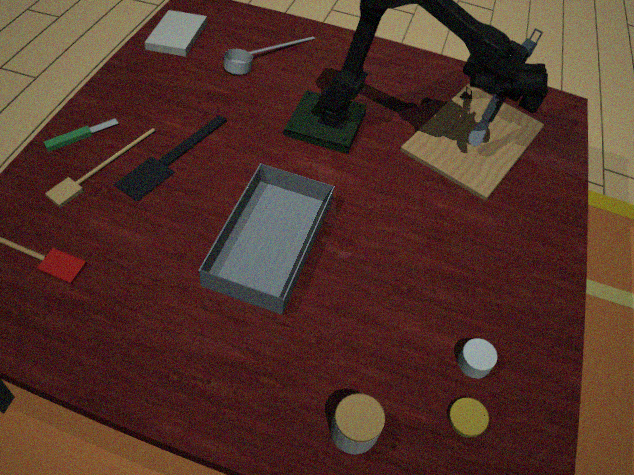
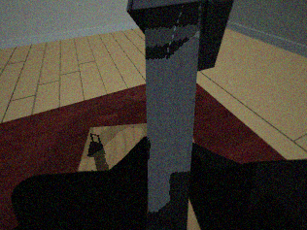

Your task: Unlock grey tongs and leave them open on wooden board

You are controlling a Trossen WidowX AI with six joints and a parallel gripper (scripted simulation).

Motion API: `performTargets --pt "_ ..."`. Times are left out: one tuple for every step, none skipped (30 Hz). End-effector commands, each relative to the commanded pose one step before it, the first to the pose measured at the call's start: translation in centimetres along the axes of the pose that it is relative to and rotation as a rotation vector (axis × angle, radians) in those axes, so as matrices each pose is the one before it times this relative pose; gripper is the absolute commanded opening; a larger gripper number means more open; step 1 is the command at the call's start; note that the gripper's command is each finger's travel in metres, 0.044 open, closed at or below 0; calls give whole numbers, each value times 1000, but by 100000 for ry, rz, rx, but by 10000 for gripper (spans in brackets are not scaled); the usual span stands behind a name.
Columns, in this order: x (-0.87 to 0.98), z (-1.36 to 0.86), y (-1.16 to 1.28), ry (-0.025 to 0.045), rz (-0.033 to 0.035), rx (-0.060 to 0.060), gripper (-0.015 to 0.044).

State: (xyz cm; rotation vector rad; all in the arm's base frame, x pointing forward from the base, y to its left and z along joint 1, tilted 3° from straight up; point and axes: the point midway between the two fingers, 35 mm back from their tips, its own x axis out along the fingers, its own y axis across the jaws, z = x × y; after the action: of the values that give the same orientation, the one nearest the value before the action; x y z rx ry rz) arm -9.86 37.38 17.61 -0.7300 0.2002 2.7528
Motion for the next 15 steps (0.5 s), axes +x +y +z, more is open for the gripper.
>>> performTargets --pt "690 -17 -276 8490 165 1880 -150" --pt "191 -42 -45 2333 101 474 -150" --pt "186 -38 -39 2341 93 446 -150" --pt "178 -19 -31 2342 49 460 -150" --pt "174 -32 -30 2356 74 390 -150" --pt "168 -29 -25 2364 65 362 -150" --pt "162 -27 -20 2371 55 334 -150" --pt "156 -24 -16 2377 44 306 -150" --pt "150 -22 -11 2383 32 278 -150" --pt "143 -19 -7 2389 20 250 -150" --pt "136 -17 -3 2394 7 223 -150" --pt "129 -15 1 2400 -7 195 -150" --pt "123 -13 5 2404 -21 167 -150" --pt "115 -12 8 2408 -36 139 -150" --pt "108 -10 12 2412 -51 112 -150"
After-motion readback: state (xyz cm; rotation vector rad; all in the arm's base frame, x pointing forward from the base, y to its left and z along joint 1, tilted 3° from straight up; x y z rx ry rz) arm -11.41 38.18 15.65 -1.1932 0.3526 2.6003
